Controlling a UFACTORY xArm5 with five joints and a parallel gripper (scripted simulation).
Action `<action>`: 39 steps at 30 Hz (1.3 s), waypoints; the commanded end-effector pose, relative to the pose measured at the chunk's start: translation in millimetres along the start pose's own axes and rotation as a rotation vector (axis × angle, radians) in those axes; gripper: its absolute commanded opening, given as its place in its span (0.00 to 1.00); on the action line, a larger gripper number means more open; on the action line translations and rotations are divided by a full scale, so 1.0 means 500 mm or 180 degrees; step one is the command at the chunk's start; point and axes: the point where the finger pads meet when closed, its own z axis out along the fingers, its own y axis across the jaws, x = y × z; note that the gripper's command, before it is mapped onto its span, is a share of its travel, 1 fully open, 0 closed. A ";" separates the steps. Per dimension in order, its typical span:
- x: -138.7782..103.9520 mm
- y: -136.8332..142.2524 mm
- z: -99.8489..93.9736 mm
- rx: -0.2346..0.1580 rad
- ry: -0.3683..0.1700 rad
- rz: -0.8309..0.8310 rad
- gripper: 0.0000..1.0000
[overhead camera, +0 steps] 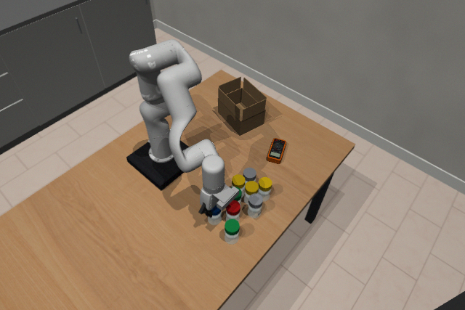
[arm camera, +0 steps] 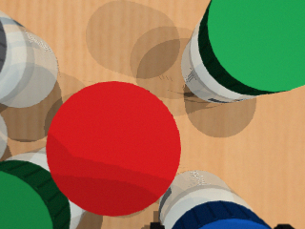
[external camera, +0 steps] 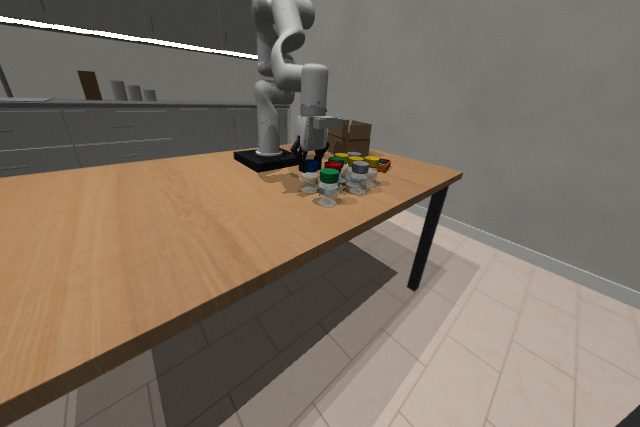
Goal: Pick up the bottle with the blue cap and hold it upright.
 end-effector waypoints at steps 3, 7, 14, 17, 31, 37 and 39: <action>0.003 0.000 -0.002 -0.0002 0.0011 0.0000 0.00; 0.003 0.000 -0.002 -0.0002 0.0011 0.0000 0.00; 0.003 0.000 -0.002 -0.0002 0.0011 0.0000 0.00; 0.003 0.000 -0.002 -0.0002 0.0011 0.0000 0.00; 0.002 0.001 -0.014 0.0000 0.0012 0.0000 0.00; 0.003 0.001 -0.027 0.0002 0.0013 0.0000 0.00; 0.003 0.001 -0.032 0.0003 0.0014 0.0000 0.00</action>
